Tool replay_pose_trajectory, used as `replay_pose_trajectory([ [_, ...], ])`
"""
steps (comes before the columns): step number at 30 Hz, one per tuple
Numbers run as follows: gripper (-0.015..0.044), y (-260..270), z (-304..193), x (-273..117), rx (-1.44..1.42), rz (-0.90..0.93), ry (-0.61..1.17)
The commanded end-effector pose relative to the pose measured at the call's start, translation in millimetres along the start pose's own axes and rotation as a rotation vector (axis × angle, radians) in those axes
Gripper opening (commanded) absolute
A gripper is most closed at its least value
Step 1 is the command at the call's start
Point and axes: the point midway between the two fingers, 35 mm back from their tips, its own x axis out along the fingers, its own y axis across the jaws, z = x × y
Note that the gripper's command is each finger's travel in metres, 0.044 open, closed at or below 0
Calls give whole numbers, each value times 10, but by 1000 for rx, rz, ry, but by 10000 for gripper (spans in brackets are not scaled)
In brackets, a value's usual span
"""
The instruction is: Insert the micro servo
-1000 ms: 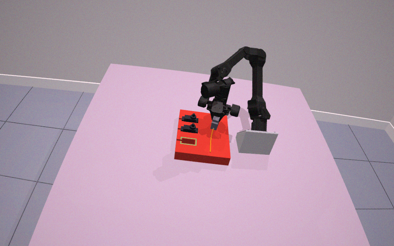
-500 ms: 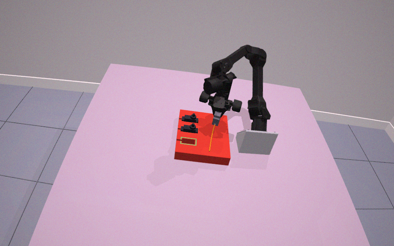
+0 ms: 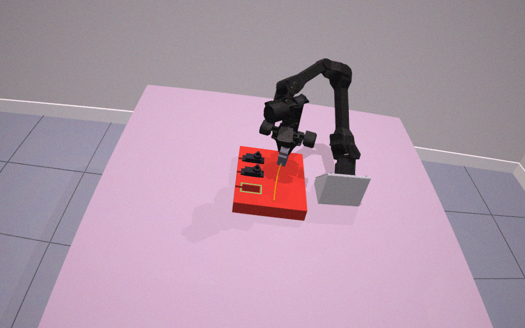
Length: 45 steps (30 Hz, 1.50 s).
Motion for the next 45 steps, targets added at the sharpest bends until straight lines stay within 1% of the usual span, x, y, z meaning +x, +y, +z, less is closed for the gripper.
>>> replay_pose_trajectory([
  [1, 0, -26, 52, -8, -2, -5, -1],
  [24, 0, 230, 1070, -15, -1, -5, -8],
  [30, 0, 248, 1137, -16, 16, -5, -8],
  [45, 0, 248, 1137, -16, 491, -3, -9],
])
